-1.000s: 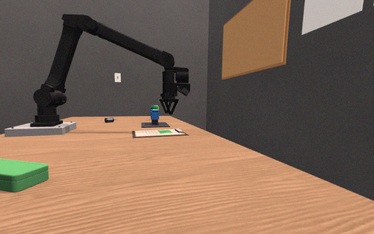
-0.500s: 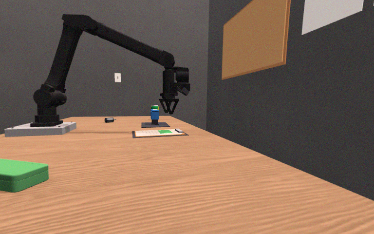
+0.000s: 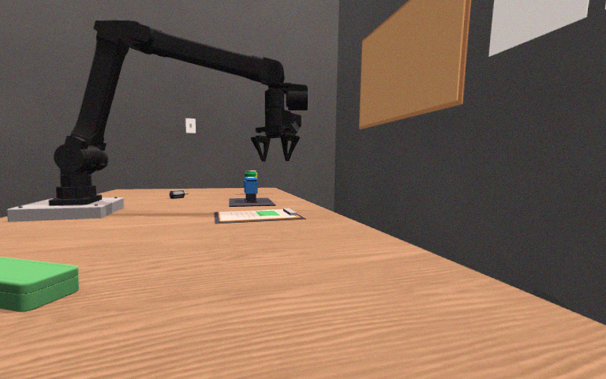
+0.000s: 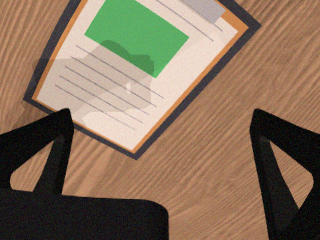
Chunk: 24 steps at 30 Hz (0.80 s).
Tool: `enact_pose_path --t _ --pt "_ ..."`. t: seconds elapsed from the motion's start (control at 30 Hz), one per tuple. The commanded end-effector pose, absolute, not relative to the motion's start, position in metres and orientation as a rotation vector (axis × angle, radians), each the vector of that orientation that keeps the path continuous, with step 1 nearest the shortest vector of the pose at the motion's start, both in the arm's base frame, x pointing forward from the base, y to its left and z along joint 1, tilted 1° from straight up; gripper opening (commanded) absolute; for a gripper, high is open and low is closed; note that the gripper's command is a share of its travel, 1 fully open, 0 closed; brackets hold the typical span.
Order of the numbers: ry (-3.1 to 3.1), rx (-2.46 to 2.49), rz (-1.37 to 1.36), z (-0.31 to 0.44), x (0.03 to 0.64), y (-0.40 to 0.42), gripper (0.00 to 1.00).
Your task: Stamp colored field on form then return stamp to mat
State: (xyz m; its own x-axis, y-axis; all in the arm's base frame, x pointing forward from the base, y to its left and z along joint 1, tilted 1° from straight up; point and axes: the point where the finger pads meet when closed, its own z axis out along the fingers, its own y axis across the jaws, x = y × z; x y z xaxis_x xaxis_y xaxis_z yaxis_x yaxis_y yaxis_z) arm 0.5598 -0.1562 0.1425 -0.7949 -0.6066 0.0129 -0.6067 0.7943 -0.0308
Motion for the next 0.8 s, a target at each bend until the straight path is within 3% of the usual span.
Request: enact_pose_path --t 0.0,0.17,0.23,0.5,0.77 --pt "-2.831 1.421 0.090 0.201 0.571 -0.154 1.00" --pt "-2.642 1.715 0.091 0.223 0.568 -0.151 1.00" --pt "-2.550 1.822 0.045 0.191 0.554 -0.149 1.00" --pt "-2.227 2.214 0.033 0.195 0.564 -0.151 1.00" --pt "-2.226 2.212 0.034 0.195 0.564 -0.151 1.00"
